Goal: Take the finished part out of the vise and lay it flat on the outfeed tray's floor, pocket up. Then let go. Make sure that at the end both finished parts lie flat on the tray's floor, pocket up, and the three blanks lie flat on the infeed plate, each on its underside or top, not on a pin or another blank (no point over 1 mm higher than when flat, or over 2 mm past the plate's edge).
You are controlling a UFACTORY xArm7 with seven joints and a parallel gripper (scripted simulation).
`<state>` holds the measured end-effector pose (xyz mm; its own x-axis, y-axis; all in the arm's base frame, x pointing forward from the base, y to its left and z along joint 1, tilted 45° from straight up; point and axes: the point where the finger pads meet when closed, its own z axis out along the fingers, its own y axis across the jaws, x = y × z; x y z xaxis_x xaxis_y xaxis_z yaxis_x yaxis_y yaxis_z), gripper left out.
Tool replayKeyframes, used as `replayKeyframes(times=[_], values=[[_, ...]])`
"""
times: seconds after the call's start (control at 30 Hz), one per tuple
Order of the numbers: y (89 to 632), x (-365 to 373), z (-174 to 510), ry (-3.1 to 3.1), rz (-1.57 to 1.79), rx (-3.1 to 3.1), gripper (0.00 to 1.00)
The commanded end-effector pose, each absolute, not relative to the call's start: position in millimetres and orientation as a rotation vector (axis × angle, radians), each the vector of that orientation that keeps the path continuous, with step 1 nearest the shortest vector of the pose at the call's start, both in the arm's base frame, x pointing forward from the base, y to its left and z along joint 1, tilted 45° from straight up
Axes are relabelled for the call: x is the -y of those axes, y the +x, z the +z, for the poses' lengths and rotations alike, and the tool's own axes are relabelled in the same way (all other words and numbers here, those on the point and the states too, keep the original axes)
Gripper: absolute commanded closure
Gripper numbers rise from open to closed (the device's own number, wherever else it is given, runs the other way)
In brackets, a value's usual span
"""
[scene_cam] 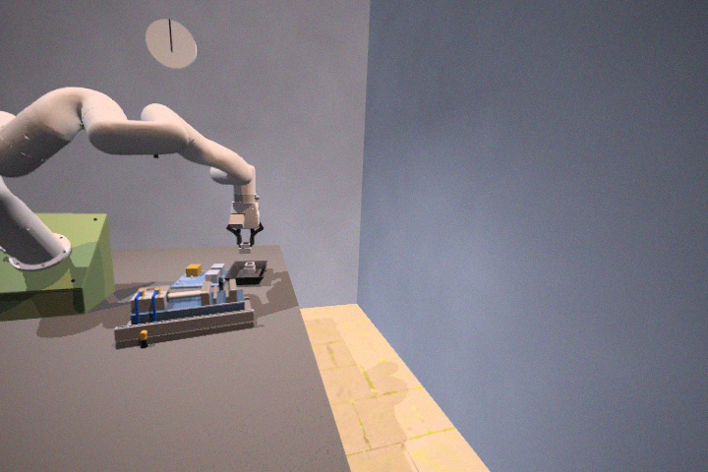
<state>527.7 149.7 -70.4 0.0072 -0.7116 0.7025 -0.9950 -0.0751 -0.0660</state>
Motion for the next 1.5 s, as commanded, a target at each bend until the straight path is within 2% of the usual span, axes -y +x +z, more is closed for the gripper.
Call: replayKeyframes(times=[0.0,1.47], values=[[529,-152,-70,1.840,0.823,1.750,1.00],[535,-109,-115,1.840,0.823,1.750,1.00]])
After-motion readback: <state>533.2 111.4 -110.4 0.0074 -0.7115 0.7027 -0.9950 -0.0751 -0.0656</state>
